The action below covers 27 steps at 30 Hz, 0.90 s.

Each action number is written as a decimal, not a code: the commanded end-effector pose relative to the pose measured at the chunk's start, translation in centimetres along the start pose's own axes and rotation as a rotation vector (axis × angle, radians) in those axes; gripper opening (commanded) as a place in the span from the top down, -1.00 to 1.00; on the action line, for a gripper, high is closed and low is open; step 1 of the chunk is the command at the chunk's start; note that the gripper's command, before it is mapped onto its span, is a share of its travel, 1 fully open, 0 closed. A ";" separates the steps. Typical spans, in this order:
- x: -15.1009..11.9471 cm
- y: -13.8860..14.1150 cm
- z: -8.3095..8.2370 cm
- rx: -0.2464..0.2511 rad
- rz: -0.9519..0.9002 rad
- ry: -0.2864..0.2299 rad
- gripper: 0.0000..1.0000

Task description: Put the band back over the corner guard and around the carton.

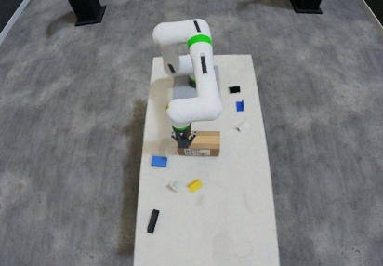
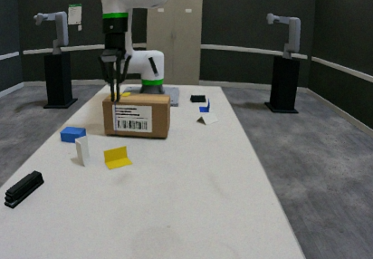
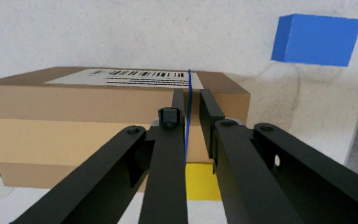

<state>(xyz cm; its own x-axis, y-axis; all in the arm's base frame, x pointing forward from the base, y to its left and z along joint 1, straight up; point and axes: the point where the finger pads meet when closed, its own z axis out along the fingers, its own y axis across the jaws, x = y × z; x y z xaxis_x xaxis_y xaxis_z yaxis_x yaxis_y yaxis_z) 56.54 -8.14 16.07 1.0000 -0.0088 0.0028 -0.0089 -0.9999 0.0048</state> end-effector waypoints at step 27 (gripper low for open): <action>0.0 0.0 -0.6 -0.001 0.000 0.002 0.63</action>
<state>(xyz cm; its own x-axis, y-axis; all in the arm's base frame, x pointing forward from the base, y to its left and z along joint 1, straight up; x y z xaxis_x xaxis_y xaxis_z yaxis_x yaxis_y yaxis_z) 56.54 -8.14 16.35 1.0000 -0.0089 0.0027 -0.0089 -0.9999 0.0048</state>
